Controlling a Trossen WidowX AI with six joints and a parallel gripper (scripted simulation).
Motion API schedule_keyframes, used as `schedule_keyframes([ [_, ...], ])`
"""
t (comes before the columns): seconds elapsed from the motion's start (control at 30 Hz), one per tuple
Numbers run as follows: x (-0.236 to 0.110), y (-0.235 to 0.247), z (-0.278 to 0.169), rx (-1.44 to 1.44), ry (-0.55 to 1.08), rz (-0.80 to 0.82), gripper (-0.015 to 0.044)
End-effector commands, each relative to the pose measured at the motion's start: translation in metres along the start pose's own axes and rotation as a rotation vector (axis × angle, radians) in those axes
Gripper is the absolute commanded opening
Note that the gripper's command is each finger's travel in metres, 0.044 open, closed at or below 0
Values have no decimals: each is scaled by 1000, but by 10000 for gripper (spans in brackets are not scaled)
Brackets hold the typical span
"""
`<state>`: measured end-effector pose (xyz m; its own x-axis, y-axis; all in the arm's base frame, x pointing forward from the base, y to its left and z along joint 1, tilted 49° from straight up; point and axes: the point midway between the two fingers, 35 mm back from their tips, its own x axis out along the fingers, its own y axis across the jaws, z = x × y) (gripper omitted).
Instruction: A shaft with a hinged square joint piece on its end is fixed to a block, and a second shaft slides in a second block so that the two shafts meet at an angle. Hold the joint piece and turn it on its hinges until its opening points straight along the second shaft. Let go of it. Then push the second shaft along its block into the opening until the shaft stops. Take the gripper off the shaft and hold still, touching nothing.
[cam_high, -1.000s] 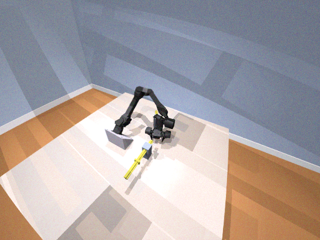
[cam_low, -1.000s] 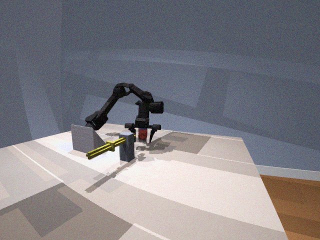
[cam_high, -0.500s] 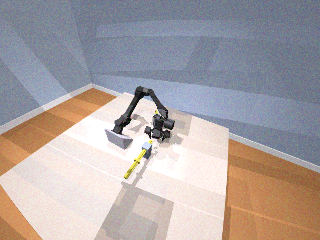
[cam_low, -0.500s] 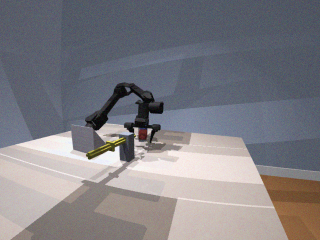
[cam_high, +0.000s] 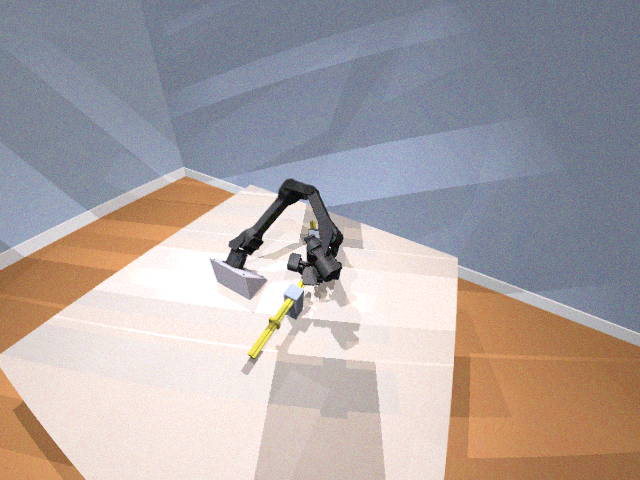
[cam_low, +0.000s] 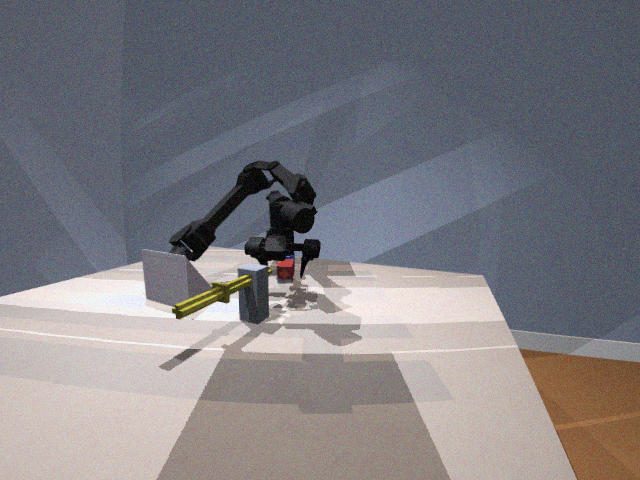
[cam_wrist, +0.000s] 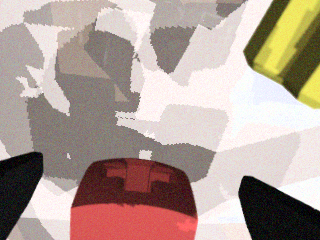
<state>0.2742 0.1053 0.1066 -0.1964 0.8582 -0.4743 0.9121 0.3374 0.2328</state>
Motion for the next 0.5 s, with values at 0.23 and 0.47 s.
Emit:
schedule_keyframes([
  [0.23, -10, 4, -3, -37, -9, 25, 440],
  [0.47, -61, 8, -15, -176, -136, 104, 440],
])
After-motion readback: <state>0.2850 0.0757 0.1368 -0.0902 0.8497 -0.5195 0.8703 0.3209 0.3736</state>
